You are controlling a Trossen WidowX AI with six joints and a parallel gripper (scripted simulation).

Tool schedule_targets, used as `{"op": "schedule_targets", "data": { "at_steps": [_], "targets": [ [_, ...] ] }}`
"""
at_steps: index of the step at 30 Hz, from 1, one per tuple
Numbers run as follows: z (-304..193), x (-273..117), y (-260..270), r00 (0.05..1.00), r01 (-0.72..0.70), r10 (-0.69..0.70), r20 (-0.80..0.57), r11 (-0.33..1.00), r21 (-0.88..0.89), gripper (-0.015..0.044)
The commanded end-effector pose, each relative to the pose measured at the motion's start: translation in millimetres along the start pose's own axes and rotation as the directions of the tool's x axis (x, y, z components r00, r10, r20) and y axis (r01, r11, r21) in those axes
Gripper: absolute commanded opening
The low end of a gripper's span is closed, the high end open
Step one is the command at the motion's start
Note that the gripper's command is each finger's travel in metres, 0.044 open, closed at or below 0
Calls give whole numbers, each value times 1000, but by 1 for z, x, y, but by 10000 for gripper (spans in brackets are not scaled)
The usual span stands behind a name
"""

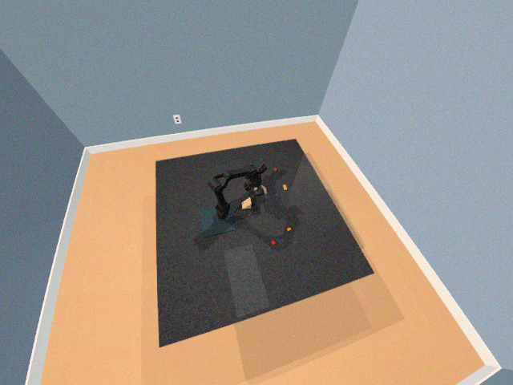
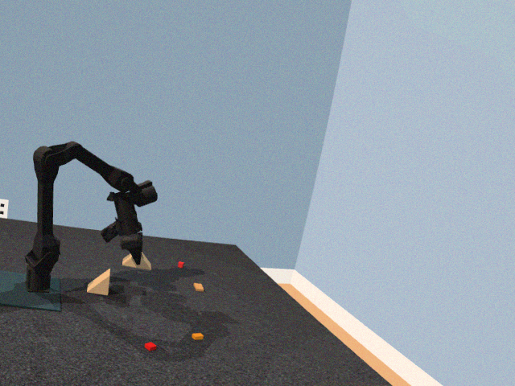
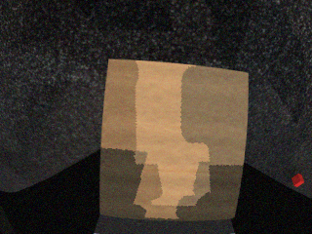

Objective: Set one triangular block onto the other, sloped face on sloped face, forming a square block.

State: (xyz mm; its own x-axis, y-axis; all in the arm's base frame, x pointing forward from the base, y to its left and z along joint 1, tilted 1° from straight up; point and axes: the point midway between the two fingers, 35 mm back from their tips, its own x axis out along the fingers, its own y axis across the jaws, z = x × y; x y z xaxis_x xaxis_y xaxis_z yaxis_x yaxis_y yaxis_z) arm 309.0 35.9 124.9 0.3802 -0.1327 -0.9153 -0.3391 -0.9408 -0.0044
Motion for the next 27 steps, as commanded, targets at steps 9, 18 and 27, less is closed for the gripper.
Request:
{"op": "schedule_targets", "data": {
  "at_steps": [9, 18, 27],
  "targets": [
    [-9, -23, 1, 1000, 8, -8, -15, 1000, 5, 0],
    [-6, -20, 1, 1000, 7, -6, -7, 988, 156, 0],
    [-6, -20, 2, 1000, 10, -8, -7, 892, 451, 0]
  ]
}}
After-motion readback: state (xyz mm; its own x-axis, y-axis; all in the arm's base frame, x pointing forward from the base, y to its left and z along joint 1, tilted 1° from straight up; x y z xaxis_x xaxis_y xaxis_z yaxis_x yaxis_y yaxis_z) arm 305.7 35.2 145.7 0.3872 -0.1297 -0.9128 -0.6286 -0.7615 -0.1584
